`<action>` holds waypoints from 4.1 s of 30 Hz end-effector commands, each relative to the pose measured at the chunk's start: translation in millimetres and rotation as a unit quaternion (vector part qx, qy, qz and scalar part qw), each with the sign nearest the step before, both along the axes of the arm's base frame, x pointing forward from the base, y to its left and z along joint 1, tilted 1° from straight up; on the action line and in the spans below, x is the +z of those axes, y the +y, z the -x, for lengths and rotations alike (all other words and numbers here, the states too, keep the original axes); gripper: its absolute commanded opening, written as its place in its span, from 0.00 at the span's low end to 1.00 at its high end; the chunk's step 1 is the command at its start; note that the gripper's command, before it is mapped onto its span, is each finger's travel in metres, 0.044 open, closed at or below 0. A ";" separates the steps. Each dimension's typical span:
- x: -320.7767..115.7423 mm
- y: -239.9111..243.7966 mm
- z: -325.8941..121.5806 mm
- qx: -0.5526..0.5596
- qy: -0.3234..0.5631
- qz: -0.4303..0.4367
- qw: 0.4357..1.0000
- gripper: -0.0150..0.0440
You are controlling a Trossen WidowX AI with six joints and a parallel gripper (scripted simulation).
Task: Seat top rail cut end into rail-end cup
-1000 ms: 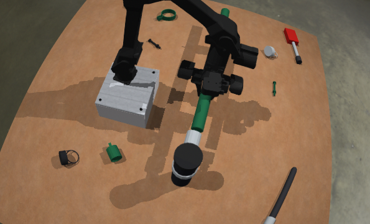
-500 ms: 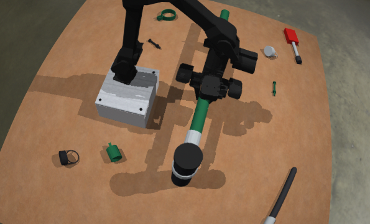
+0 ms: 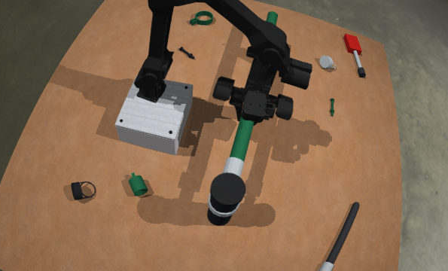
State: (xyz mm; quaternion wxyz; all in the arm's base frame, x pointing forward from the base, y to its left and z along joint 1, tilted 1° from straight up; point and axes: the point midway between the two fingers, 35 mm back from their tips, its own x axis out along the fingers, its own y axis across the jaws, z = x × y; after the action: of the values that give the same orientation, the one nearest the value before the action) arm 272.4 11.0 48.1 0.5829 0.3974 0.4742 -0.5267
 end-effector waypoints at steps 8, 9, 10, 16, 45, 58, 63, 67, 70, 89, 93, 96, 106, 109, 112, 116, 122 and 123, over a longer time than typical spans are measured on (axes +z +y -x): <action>2.3 -3.1 -0.6 0.001 -0.004 0.005 1.000 0.25; 2.3 -3.1 -0.6 0.001 -0.004 0.005 1.000 0.25; 2.3 -3.1 -0.6 0.001 -0.004 0.005 1.000 0.25; 1.1 -1.5 -0.3 0.000 -0.002 0.003 1.000 0.25; 2.2 -3.4 1.8 -0.003 0.000 0.004 1.000 0.25; 3.3 -6.3 2.3 -0.004 0.000 0.004 1.000 0.25; 3.7 -7.5 2.5 -0.004 0.000 0.004 1.000 0.25; 4.1 -8.4 2.6 -0.004 0.000 0.004 1.000 0.25; 4.3 -9.1 2.6 -0.004 0.000 0.004 1.000 0.25; 0.8 -3.3 1.5 0.000 0.002 -0.011 1.000 0.25; 1.1 -5.2 1.6 0.000 0.002 -0.011 1.000 0.25; 1.3 -6.5 1.6 0.000 0.002 -0.010 1.000 0.25; 2.9 -10.8 2.2 0.000 0.002 -0.010 1.000 0.25; 3.6 -12.0 2.5 0.000 0.002 -0.010 1.000 0.25; 4.0 -13.2 2.4 0.000 0.002 -0.010 1.000 0.25; 4.3 -15.0 2.1 0.000 0.002 -0.010 1.000 0.25; 4.7 -17.8 1.8 0.000 0.002 -0.010 1.000 0.25; 4.7 -18.2 1.7 0.000 0.002 -0.010 1.000 0.25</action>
State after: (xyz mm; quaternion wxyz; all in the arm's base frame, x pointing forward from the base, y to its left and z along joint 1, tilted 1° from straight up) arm 270.2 -2.6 49.4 0.5738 0.4032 0.4861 -0.5215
